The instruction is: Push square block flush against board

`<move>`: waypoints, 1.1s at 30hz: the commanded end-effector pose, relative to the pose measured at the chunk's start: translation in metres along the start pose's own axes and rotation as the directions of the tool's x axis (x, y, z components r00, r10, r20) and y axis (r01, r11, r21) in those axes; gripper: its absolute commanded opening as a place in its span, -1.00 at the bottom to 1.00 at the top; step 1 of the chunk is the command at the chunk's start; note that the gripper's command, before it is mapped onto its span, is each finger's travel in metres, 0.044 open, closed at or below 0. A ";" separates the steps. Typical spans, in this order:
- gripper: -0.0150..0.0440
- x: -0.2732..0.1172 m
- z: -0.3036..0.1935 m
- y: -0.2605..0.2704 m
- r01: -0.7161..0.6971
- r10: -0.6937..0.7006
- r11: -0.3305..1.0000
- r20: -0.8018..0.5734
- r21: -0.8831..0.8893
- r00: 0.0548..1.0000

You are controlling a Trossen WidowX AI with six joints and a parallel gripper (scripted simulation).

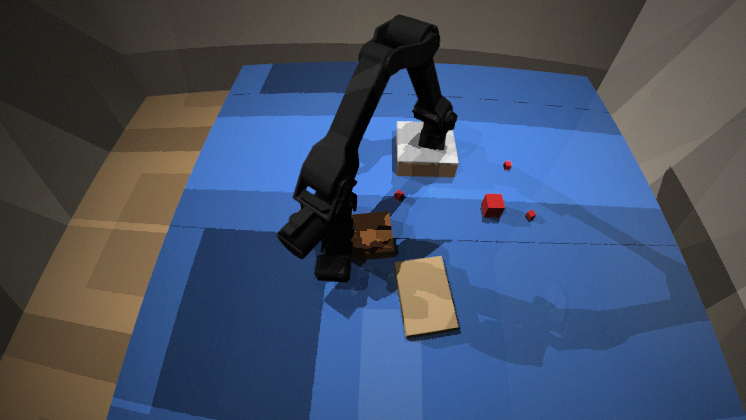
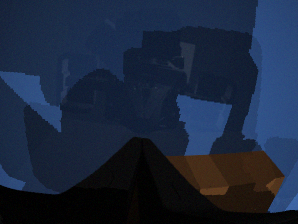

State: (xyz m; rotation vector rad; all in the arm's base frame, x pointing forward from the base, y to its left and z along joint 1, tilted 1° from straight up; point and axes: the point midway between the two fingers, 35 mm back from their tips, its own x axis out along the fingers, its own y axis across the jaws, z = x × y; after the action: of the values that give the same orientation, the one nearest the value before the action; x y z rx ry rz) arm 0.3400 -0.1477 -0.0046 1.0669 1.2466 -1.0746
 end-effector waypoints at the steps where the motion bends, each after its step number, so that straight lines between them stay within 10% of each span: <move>1: -0.49 0.003 -0.009 -0.003 0.010 -0.010 1.000 -0.017 -0.001 1.000; 33: -0.49 0.004 0.029 0.001 0.010 -0.010 1.000 -0.013 -0.001 1.000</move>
State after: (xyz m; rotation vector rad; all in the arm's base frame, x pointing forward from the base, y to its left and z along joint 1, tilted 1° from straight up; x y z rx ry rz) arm 0.3447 -0.1726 -0.0057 1.0706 1.2569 -1.0796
